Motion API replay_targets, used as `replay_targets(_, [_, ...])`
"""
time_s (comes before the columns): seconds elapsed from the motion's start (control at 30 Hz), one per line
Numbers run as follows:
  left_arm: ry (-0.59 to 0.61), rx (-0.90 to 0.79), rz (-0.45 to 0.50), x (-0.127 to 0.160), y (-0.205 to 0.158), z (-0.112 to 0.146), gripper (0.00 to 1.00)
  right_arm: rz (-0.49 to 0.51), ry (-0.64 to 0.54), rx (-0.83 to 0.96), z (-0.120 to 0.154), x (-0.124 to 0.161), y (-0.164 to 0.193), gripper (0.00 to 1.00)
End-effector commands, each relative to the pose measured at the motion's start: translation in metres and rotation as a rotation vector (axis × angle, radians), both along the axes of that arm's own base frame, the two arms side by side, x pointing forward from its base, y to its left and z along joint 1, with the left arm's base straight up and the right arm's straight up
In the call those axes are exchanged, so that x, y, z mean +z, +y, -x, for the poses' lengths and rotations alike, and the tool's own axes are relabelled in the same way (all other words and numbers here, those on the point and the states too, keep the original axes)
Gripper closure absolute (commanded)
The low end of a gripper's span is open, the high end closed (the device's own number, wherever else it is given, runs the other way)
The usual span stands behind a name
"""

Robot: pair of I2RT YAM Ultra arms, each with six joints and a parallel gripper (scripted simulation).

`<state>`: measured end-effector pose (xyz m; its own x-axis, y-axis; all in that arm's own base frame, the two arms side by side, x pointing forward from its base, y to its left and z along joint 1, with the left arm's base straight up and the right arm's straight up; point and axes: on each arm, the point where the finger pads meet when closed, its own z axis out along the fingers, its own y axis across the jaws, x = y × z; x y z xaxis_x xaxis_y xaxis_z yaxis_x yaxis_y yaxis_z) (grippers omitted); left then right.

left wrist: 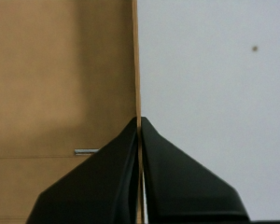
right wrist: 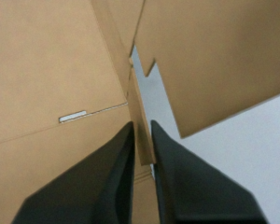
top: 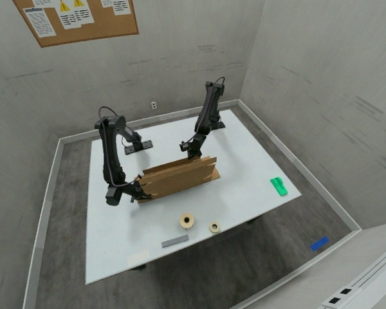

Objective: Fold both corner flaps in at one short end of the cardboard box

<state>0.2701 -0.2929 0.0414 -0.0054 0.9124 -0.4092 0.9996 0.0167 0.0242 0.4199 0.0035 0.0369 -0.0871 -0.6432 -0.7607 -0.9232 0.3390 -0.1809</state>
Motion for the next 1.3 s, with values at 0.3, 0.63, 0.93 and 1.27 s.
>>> replay_targets(0.3, [-0.035, -0.003, 0.042, 0.019, -0.004, -0.003, 0.97, -0.012, -0.012, -0.006, -0.002, 0.005, -0.001, 0.91])
replay_targets(0.63, [-0.034, -0.003, 0.042, 0.019, -0.004, -0.003, 0.97, -0.031, 0.018, -0.008, 0.001, -0.003, -0.002, 0.92])
replay_targets(0.93, [-0.034, -0.003, 0.042, 0.019, -0.004, -0.003, 0.97, -0.004, -0.026, -0.167, 0.005, 0.011, 0.000, 0.92])
replay_targets(1.27, [-0.038, -0.002, 0.042, 0.019, -0.004, -0.004, 0.97, -0.011, -0.027, -0.350, 0.011, 0.011, 0.002, 0.92])
